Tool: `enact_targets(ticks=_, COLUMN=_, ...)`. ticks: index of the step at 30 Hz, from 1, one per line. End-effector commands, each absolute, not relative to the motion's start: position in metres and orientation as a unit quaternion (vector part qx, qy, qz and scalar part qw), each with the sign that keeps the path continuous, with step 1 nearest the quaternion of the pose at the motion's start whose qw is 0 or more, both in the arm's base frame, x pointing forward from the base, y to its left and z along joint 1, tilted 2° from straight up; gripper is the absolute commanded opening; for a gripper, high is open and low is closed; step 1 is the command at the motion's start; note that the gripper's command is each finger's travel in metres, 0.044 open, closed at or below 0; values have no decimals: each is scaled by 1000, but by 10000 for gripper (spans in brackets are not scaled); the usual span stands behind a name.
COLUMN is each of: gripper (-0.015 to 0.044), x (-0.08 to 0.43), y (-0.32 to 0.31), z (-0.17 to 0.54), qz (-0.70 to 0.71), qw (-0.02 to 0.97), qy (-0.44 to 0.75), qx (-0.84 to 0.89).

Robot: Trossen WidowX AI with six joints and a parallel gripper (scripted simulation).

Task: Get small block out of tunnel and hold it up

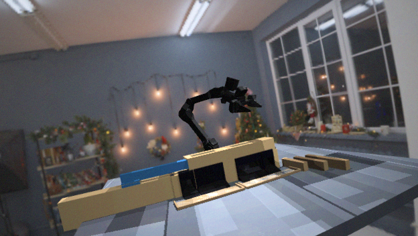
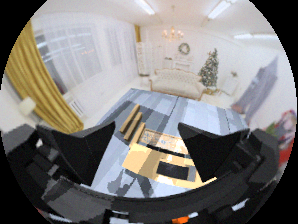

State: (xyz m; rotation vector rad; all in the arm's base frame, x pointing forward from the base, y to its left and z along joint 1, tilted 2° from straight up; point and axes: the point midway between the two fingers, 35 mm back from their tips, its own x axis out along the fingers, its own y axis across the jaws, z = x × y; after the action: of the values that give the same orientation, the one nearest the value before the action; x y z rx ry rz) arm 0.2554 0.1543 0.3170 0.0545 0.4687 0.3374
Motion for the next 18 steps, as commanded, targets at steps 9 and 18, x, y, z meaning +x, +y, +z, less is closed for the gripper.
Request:
enact_targets(ticks=9, gripper=440, x=250, y=73, z=214, qz=44, qw=868, qy=486, qx=90)
enact_targets(ticks=18, gripper=440, x=254, y=66, z=214, qz=29, qw=867, qy=488, qx=101)
